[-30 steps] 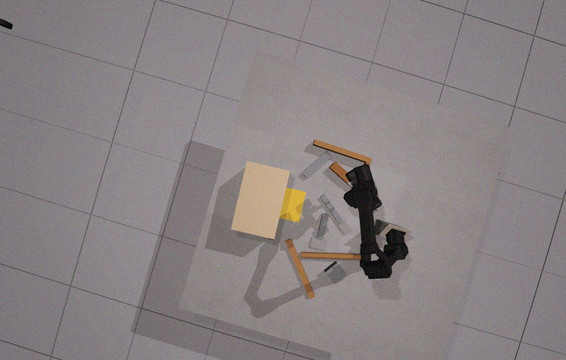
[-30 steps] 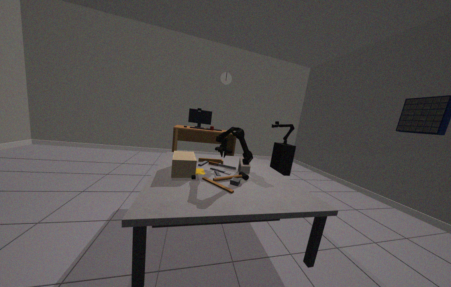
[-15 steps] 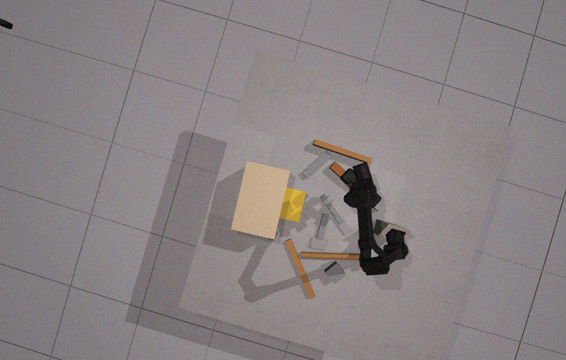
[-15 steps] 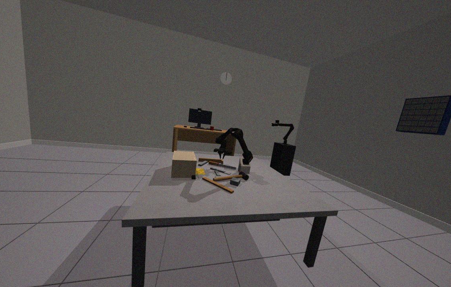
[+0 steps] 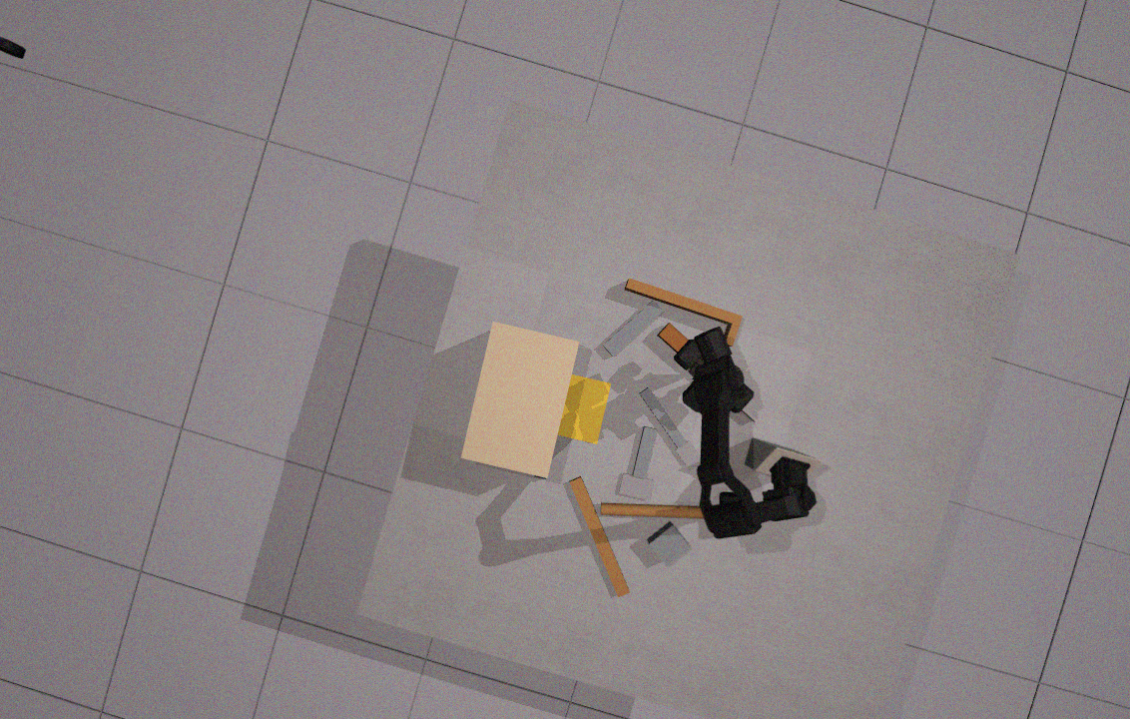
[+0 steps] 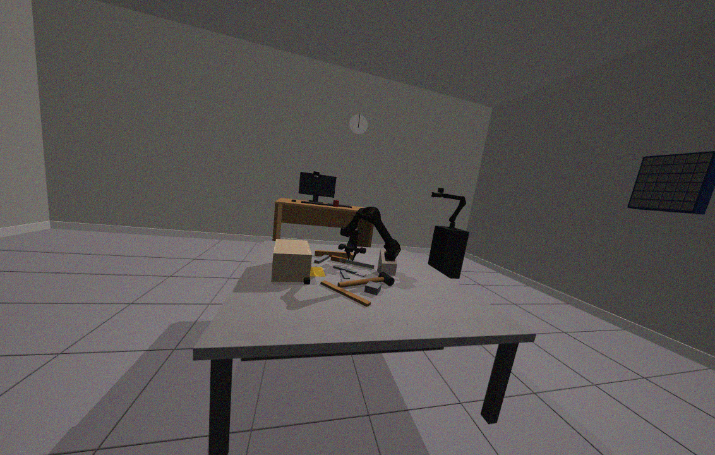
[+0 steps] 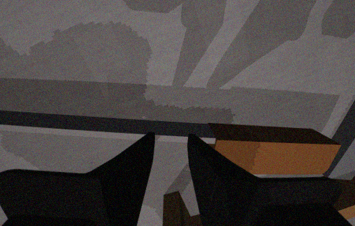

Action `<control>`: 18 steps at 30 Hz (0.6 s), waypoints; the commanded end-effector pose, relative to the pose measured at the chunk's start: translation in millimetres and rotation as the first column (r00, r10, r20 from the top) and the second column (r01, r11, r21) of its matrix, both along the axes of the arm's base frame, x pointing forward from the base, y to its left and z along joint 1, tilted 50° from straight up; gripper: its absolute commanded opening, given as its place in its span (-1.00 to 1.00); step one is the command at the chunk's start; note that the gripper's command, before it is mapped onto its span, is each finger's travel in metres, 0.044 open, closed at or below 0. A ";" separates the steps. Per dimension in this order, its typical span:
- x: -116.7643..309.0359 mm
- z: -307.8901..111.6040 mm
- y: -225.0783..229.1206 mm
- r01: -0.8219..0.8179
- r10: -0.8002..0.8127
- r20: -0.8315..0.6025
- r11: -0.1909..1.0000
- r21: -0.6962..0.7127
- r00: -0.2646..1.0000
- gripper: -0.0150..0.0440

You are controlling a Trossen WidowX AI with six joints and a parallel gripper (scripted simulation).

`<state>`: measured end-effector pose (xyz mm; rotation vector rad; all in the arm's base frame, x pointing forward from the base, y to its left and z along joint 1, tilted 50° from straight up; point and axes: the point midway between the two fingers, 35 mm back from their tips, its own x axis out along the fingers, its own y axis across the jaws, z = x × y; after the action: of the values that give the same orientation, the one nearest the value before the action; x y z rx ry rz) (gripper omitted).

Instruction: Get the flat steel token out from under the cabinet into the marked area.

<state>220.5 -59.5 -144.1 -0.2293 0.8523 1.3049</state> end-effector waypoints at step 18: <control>6.4 12.5 10.4 0.004 -0.004 -0.003 1.000 0.007 1.000 -0.08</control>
<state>227.4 -48.2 -134.6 -0.2223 0.8453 1.3064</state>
